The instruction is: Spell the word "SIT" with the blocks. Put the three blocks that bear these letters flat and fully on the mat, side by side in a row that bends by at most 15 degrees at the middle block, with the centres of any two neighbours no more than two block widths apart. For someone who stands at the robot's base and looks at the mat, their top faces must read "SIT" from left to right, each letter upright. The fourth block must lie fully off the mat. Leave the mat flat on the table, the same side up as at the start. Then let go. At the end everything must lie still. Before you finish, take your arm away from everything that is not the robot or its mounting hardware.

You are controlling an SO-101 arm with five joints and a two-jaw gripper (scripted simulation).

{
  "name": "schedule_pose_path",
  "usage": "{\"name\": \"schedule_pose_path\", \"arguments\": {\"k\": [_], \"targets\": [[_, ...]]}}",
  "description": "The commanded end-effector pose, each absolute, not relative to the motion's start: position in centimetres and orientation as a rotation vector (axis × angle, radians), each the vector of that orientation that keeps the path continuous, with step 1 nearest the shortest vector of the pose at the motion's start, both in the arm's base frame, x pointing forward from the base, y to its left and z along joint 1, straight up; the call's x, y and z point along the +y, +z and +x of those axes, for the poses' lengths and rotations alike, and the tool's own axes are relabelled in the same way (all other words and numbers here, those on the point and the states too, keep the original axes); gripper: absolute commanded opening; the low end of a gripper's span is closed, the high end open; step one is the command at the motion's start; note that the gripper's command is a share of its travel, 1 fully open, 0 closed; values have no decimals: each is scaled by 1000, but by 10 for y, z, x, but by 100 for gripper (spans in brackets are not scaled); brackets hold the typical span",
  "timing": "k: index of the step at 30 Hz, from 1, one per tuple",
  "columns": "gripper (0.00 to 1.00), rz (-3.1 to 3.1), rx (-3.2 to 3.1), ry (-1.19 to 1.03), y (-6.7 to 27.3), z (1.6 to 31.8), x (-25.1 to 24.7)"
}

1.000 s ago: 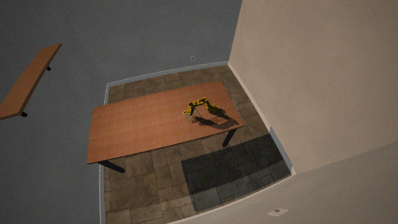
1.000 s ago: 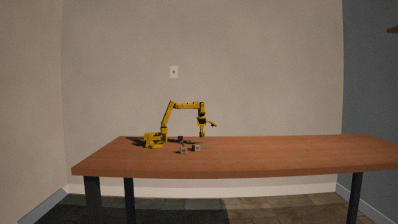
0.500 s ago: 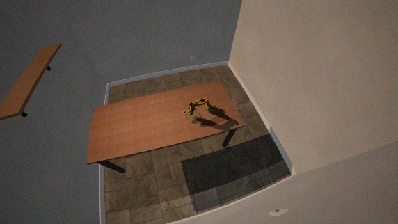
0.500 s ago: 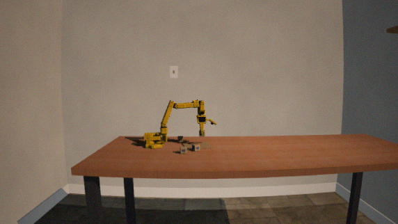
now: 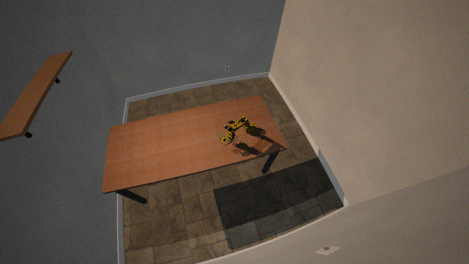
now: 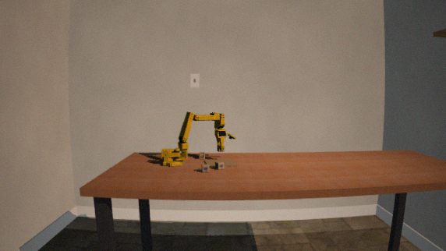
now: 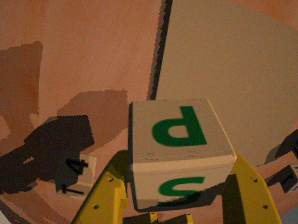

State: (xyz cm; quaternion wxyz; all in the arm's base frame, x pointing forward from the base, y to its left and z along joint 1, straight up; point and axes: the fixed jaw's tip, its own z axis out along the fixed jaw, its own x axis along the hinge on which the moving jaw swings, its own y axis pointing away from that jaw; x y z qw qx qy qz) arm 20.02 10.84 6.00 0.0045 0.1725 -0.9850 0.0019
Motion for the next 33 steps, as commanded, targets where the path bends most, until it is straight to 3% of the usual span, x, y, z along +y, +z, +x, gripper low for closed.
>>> {"name": "schedule_pose_path", "arguments": {"k": [1, 8, 33], "targets": [[0, 721, -3125, -38, 72, 191, 132], [0, 849, -3088, -40, 69, 178, 146], [0, 860, -3096, -48, 70, 178, 148]]}}
